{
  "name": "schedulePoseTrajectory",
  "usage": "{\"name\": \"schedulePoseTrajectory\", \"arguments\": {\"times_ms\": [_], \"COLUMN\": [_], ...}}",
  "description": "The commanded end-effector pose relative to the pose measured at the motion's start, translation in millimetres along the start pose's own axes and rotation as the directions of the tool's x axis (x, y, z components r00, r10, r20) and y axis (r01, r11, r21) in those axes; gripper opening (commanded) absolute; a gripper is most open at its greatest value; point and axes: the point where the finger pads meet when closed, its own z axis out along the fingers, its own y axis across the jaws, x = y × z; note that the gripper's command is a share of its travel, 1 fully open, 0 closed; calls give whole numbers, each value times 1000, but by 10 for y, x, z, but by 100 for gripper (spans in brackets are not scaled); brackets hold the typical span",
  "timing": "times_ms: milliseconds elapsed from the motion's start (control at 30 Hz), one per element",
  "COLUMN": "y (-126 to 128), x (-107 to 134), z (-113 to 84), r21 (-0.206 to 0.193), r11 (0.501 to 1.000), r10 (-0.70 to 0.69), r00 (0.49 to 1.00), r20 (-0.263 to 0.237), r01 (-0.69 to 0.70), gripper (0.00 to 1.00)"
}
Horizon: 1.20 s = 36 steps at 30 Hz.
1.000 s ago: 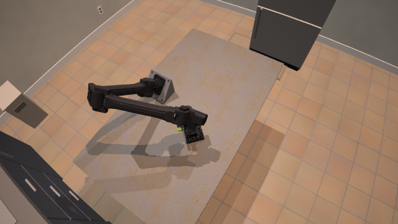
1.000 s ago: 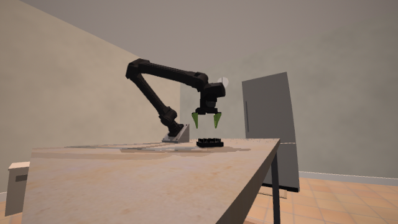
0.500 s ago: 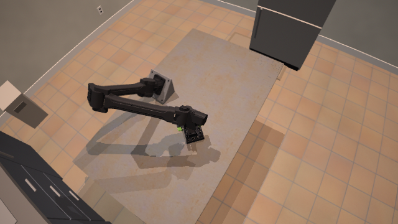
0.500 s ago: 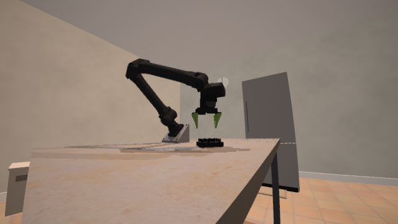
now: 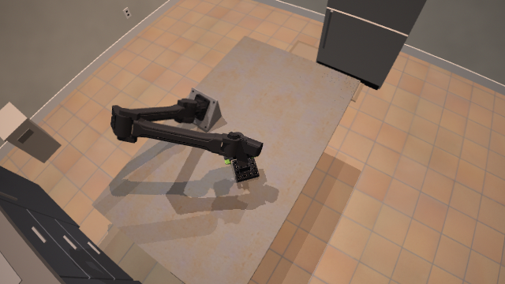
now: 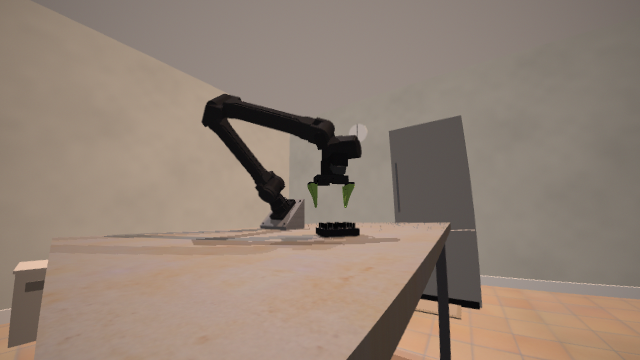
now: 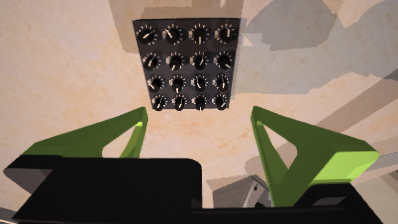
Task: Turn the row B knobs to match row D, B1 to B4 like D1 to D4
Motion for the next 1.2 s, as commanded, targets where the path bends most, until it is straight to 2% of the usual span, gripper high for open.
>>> {"name": "schedulePoseTrajectory", "arguments": {"times_ms": [0,133,200,233,300,700,767,800,900,1167], "y": [54,60,60,90,56,56,56,104,63,68], "x": [1,82,82,8,151,367,367,253,375,372], "z": [-150,-146,-146,-204,-142,-132,-132,-211,-143,-150], "r21": [-33,-36,-36,-49,-34,-34,-34,-52,-36,-38], "r11": [999,999,999,998,999,999,999,998,999,999], "r10": [20,22,22,39,20,20,20,42,23,24], "r00": [999,999,999,998,999,999,999,998,999,999], "r20": [33,32,32,42,32,30,30,41,32,33], "r01": [-19,-21,-21,-37,-19,-19,-19,-40,-22,-23], "gripper": [100,100,100,100,100,100,100,100,100,100]}}
